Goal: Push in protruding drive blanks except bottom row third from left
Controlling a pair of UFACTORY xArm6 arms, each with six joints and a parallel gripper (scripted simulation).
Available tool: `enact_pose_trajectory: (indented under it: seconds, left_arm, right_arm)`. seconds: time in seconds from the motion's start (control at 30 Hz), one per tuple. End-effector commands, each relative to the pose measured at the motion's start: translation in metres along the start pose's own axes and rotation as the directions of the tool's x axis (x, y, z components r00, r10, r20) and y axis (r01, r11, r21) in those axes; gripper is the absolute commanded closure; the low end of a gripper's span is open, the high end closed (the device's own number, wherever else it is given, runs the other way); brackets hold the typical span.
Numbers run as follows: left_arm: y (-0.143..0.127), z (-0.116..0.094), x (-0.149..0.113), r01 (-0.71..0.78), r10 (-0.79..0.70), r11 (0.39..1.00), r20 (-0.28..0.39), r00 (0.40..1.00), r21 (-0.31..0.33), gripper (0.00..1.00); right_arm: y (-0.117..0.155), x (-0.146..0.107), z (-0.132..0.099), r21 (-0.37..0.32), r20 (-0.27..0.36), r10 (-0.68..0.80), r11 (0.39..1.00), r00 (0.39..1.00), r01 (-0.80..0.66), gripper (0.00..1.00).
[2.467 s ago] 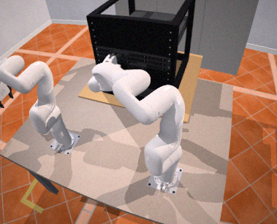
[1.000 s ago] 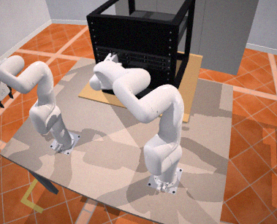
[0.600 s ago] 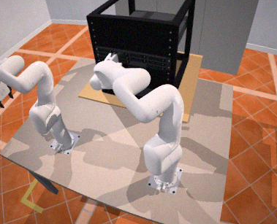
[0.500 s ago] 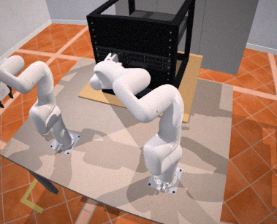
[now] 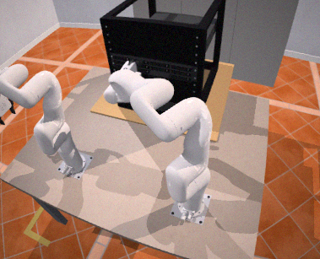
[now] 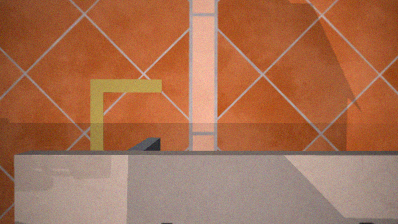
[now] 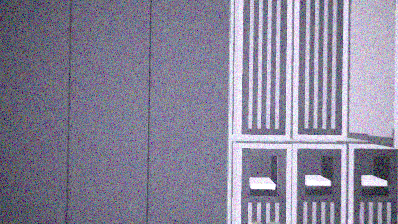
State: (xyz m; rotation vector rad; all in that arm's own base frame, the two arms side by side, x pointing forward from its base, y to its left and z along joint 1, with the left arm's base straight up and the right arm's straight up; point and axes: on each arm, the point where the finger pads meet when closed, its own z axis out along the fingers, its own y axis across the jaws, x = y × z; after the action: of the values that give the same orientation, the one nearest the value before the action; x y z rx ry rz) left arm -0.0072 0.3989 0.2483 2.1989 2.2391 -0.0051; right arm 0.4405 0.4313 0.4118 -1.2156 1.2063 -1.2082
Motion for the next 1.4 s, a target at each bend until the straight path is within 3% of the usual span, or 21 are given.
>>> enact_pose_trajectory:
  seconds: [0.0, 0.77, 1.37]
  left_arm:
    - [0.000, -0.002, 0.001, 0.000, 0.000, 1.000, -0.005, 1.000, 0.000, 0.00]
    - [0.000, -0.002, 0.001, 0.000, 0.000, 1.000, -0.005, 1.000, 0.000, 0.00]
    - [0.000, -0.002, 0.001, 0.000, 0.000, 1.000, -0.005, 1.000, 0.000, 0.00]
  right_arm:
    - [-0.002, 0.000, 0.001, 0.002, 0.000, 0.004, 1.000, 1.000, -0.004, 1.00]
    - [-0.002, 0.000, -0.002, 0.002, 0.000, 0.004, 1.000, 1.000, -0.004, 1.00]
    - [-0.002, 0.000, -0.081, 0.002, 0.000, 0.004, 1.000, 1.000, -0.004, 1.00]
